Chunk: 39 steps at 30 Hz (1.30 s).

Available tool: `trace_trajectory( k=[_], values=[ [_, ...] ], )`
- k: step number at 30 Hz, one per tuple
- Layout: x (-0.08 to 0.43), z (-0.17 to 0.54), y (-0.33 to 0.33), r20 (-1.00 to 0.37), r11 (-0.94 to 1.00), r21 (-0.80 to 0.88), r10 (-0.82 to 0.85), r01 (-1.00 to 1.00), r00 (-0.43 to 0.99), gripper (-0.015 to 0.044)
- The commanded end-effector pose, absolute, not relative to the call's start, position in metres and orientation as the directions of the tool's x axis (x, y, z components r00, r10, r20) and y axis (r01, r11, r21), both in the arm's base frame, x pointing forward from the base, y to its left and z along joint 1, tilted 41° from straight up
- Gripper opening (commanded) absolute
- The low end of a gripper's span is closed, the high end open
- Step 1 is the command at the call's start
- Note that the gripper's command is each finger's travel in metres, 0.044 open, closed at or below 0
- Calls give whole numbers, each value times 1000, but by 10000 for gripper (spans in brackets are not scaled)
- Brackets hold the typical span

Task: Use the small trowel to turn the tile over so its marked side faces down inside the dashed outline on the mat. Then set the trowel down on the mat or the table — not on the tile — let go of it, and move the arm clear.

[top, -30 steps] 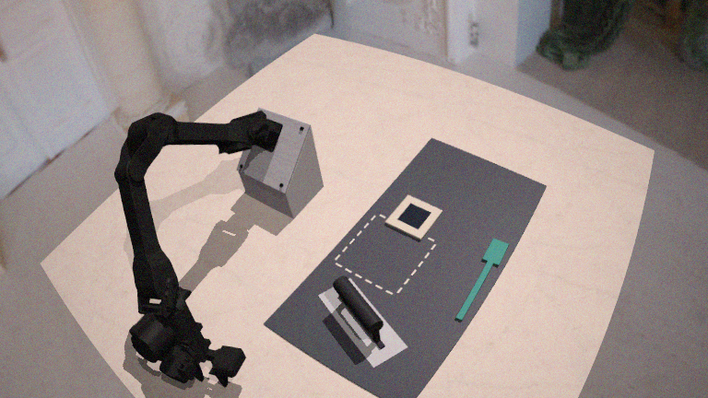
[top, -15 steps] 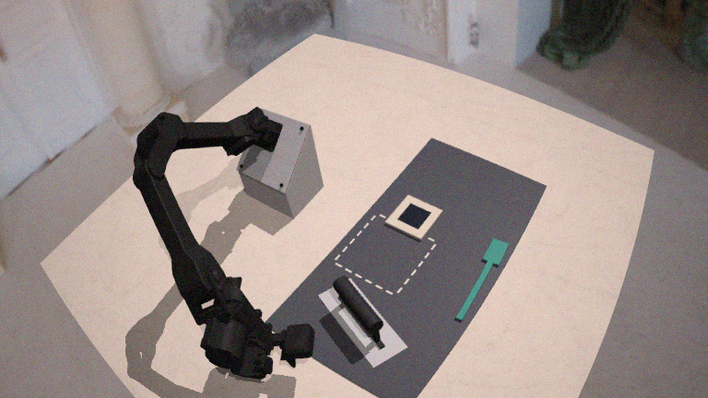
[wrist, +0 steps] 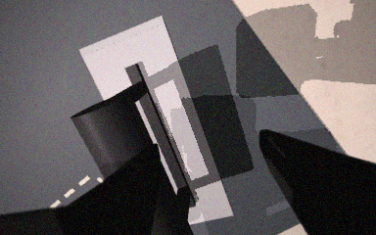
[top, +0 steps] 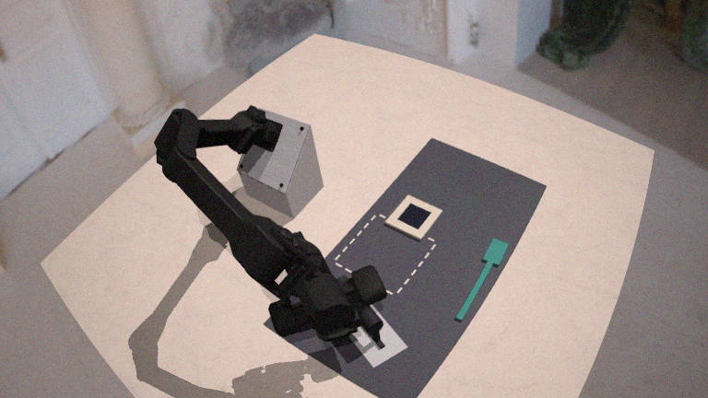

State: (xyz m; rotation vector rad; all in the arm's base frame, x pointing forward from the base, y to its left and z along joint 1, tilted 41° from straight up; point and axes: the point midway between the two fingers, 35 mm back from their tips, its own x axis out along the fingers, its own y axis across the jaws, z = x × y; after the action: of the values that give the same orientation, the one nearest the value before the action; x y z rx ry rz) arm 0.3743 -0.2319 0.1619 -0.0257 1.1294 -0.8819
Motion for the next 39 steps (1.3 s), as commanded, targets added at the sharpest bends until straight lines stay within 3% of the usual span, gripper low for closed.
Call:
trace_trajectory(
  k=[1, 10, 39],
  values=[
    [383, 156, -207, -768, 692, -485, -629, 535, 117, 270],
    [383, 140, -163, -749, 688, -593, -662, 418, 27, 270],
    [385, 108, -191, -748, 687, -594, -663, 418, 27, 270]
  ],
)
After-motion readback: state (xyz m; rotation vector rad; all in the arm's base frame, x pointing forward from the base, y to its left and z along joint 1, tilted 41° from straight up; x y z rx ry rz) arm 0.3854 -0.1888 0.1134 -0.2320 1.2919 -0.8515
